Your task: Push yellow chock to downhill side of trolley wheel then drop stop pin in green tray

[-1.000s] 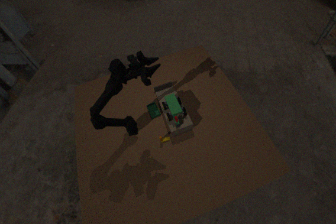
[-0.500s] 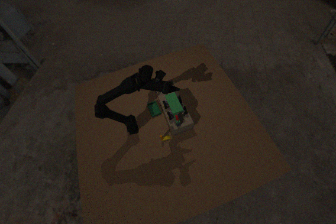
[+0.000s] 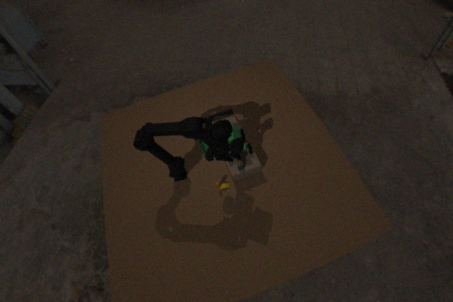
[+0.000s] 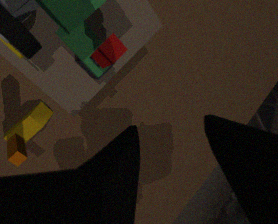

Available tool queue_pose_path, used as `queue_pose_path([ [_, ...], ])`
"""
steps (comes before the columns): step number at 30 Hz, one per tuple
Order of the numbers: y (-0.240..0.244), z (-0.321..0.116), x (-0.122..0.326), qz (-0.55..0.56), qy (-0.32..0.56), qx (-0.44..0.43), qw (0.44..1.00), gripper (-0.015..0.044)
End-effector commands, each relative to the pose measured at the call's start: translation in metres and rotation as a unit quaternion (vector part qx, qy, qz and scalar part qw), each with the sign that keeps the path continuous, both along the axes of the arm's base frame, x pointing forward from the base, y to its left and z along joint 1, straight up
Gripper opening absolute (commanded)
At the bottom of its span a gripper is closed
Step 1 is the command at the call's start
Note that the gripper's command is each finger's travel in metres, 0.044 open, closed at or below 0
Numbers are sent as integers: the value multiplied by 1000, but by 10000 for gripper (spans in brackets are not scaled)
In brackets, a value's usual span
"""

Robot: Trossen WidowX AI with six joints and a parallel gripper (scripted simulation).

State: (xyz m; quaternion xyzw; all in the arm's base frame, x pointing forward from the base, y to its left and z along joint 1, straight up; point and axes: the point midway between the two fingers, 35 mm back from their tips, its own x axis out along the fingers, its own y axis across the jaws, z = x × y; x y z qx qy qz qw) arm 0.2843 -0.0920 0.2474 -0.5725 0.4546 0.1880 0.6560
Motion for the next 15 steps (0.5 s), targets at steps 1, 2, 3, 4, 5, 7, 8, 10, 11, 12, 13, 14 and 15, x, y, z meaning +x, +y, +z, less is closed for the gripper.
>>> queue_pose_path([
  [1,-15,-29,-23,48,97,-3,994,190],
  [2,-18,-36,-29,61,120,-1,991,190],
  [3,-21,-42,-35,75,142,2,987,190],
  [4,-23,-48,-42,88,163,7,983,190],
  [5,-25,-54,-49,103,183,13,978,190],
  [7,-28,-65,-63,132,220,28,966,190],
  [8,-30,-69,-70,147,237,37,960,190],
  [10,-31,-78,-84,177,268,58,945,190],
  [11,-31,-81,-90,190,280,68,939,190],
  [12,-31,-83,-93,198,286,74,935,190],
  [13,-31,-83,-94,201,288,77,933,190],
  [14,-31,-83,-94,201,288,77,933,190],
  [15,-31,-83,-94,201,288,77,933,190],
])
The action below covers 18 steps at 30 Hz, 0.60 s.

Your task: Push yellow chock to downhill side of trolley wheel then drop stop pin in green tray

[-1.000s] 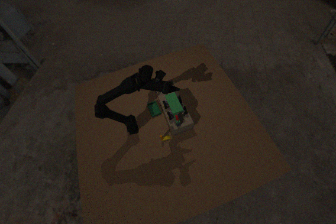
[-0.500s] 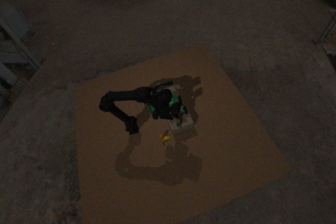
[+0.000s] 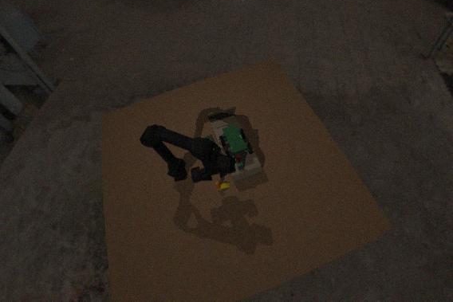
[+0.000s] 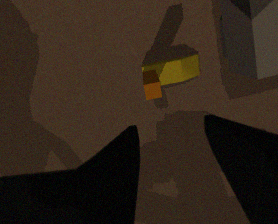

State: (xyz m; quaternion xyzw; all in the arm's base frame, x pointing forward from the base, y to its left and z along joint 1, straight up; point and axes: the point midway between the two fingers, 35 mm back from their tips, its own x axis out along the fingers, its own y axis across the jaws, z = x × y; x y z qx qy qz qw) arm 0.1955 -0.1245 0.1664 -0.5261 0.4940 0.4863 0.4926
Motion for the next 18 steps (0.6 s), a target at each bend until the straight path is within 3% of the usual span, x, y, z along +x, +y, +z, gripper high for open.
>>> queue_pose_path([
  [1,1,-2,-5,15,11,15,1000,190],
  [18,1,-45,-5,16,11,15,1000,190],
])
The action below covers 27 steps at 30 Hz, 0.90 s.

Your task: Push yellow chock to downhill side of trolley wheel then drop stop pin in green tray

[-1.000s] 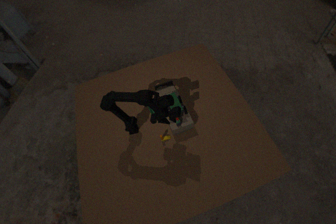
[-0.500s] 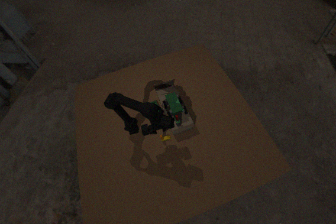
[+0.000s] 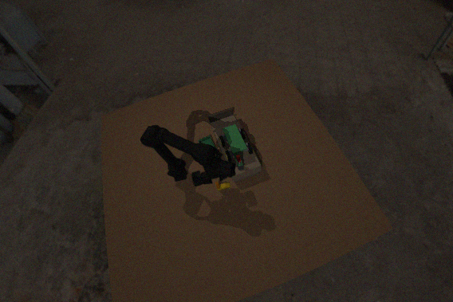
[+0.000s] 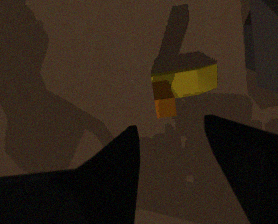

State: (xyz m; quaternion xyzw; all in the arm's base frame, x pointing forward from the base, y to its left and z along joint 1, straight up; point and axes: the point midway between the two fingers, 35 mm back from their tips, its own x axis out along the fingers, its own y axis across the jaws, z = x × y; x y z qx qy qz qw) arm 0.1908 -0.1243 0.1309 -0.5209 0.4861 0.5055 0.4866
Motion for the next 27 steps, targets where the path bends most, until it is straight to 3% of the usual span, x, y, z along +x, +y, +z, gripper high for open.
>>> queue_pose_path([
  [1,1,-11,0,1,-1,2,1000,190],
  [27,1,-42,1,1,-1,2,1000,190],
])
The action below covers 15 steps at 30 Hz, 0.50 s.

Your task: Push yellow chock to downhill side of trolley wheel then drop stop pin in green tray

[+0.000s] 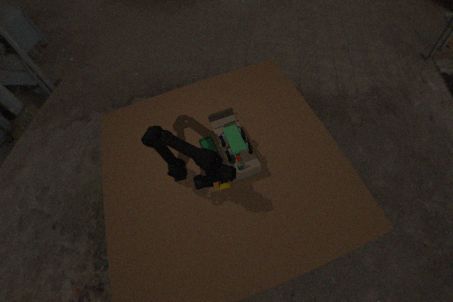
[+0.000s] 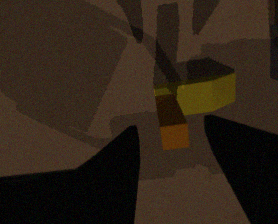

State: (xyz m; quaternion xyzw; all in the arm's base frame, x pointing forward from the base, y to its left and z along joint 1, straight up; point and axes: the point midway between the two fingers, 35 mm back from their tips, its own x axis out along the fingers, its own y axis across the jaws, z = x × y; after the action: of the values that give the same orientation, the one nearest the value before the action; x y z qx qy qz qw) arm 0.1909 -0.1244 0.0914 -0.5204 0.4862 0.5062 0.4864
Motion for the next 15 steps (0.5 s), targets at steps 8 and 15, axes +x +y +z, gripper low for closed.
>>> queue_pose_path([
  [8,0,-12,1,1,-2,2,1000,190],
  [15,0,-24,1,1,-2,2,1000,190],
])
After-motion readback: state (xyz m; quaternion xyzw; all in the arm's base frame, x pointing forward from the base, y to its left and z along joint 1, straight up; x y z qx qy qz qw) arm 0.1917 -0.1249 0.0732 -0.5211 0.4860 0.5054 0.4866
